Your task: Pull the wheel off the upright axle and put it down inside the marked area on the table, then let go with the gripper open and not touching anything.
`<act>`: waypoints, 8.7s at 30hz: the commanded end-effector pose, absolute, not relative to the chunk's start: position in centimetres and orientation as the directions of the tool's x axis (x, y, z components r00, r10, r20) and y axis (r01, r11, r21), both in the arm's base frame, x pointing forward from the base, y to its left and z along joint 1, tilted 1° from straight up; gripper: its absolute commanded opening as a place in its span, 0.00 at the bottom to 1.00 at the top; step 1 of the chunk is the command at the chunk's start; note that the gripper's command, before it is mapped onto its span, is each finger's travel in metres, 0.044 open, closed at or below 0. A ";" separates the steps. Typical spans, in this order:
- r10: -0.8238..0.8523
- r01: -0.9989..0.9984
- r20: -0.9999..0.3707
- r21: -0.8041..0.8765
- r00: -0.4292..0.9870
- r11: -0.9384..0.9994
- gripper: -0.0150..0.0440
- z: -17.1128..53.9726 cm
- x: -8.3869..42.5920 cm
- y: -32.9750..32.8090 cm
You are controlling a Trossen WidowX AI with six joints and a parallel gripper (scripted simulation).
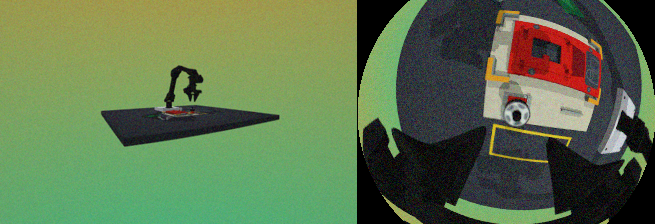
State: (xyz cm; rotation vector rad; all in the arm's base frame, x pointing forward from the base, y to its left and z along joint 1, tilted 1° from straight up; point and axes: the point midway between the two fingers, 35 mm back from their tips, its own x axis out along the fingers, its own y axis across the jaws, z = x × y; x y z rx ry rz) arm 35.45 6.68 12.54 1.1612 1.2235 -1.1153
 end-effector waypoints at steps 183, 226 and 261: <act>0.020 0.998 -1.000 0.026 0.025 0.060 0.25 12.2 33.1 10.0; 0.027 0.998 -0.999 0.030 0.029 0.061 0.25 4.2 29.7 15.3; 0.027 0.997 -0.999 0.028 0.026 0.065 0.90 8.5 28.4 14.6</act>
